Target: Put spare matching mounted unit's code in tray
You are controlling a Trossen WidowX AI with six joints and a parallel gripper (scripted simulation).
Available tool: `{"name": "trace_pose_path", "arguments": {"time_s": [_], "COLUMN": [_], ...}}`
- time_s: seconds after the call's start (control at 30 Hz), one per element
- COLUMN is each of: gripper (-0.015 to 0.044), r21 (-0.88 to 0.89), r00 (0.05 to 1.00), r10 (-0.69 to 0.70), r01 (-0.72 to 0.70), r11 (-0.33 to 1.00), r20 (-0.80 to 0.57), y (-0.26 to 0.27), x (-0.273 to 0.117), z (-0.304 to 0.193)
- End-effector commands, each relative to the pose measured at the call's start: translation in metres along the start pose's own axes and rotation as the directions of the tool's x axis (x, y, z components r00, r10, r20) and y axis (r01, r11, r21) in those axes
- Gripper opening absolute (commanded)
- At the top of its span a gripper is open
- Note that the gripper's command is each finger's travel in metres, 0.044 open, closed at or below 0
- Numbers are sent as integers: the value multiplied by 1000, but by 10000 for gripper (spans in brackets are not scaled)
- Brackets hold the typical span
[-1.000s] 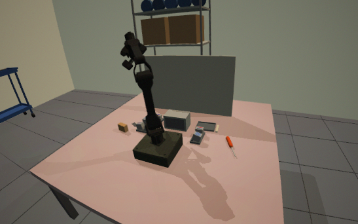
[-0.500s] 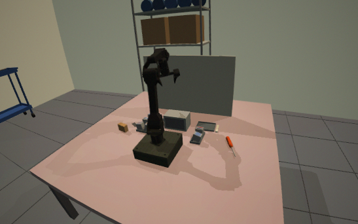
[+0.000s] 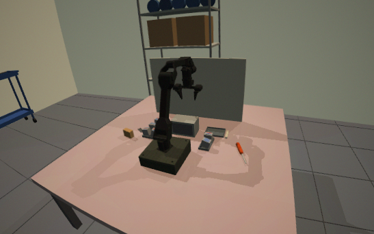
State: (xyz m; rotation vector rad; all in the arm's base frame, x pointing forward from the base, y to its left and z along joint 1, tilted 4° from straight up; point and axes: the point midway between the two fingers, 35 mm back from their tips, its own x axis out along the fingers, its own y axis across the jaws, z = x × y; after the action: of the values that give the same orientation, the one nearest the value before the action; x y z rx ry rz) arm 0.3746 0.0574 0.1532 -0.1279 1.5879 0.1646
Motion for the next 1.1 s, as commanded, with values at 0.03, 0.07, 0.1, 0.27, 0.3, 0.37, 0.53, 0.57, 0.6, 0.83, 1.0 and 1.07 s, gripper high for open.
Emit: {"name": "trace_pose_path", "arguments": {"time_s": [0.03, 0.07, 0.1, 0.27, 0.3, 0.37, 0.53, 0.57, 0.6, 0.83, 1.0, 1.07], "gripper": [440, 440, 440, 440, 440, 440, 440, 440, 440, 440, 440, 414], "r21": [6, 6, 6, -16, -83, -323, -847, -912, -950, -999, -999, -999], "r00": [1000, 1000, 1000, 1000, 1000, 1000, 1000, 1000, 1000, 1000, 1000, 1000], "r10": [3, 3, 3, 3, 4, 6, 14, 15, 16, 20, 20, 20], "r01": [-3, -3, -3, -3, -4, -5, -7, -7, -6, -4, -4, -4], "r11": [1000, 1000, 1000, 1000, 997, 946, 531, 411, 311, -47, -47, -47], "r20": [1, 1, 1, 1, 1, 2, 0, -1, -1, -5, -5, -5], "y": [0, 0, 0, 3, 10, 37, 108, 121, 131, 163, 163, 164], "x": [-1, -1, -1, 0, 2, 11, 37, 42, 46, 60, 60, 64], "z": [0, 0, 0, 0, 0, -4, -26, -32, -38, -59, -59, -59]}}
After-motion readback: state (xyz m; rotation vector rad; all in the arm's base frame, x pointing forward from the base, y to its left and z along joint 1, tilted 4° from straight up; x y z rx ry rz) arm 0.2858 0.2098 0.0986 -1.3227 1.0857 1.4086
